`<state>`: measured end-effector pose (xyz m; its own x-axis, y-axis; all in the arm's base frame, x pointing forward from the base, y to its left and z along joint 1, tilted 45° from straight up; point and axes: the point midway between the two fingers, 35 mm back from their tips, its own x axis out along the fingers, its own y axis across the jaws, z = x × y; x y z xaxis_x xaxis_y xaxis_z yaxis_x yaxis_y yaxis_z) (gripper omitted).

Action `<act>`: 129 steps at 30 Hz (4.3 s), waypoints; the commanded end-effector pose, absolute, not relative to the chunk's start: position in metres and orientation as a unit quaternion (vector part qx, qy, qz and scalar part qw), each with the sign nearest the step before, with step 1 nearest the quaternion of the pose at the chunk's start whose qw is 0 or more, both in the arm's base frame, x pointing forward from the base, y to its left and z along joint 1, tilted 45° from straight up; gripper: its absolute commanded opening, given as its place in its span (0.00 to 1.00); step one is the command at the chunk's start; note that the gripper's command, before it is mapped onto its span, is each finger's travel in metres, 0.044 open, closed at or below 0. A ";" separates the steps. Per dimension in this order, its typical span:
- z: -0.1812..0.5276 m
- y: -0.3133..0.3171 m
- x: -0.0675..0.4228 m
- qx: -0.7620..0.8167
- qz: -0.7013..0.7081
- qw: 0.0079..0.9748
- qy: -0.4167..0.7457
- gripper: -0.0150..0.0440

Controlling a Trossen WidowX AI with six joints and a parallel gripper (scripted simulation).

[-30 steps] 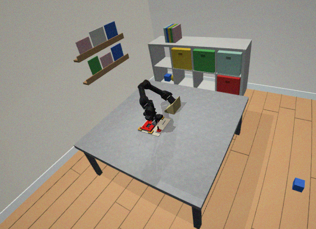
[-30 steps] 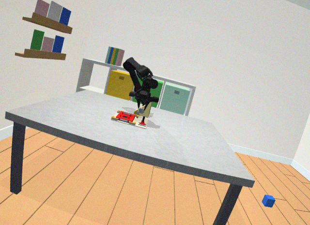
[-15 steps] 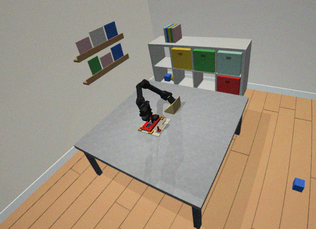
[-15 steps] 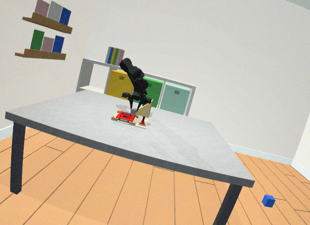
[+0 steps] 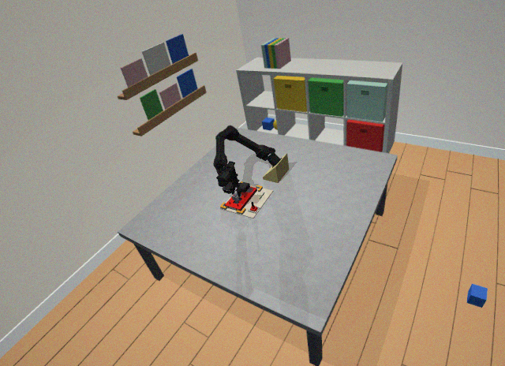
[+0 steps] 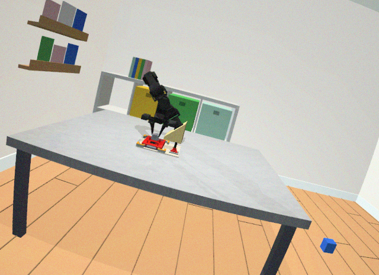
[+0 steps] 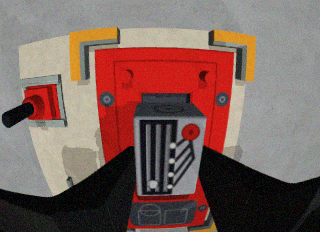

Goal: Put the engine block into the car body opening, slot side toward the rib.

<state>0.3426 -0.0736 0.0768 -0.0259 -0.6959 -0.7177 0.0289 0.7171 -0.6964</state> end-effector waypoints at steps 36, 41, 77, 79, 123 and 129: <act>0.079 -0.076 0.342 -0.251 -0.284 0.653 0.655 0.52; 0.079 -0.076 0.342 -0.252 -0.282 0.653 0.656 0.52; 0.073 -0.083 0.341 -0.259 -0.276 0.650 0.659 0.52; 0.072 -0.084 0.341 -0.259 -0.276 0.650 0.659 0.52; 0.063 -0.093 0.341 -0.259 -0.276 0.650 0.659 0.52; 0.062 -0.093 0.341 -0.256 -0.276 0.651 0.659 0.70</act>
<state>0.3412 -0.0928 0.0622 -0.0217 -0.6969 -0.7169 0.0211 0.7165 -0.6972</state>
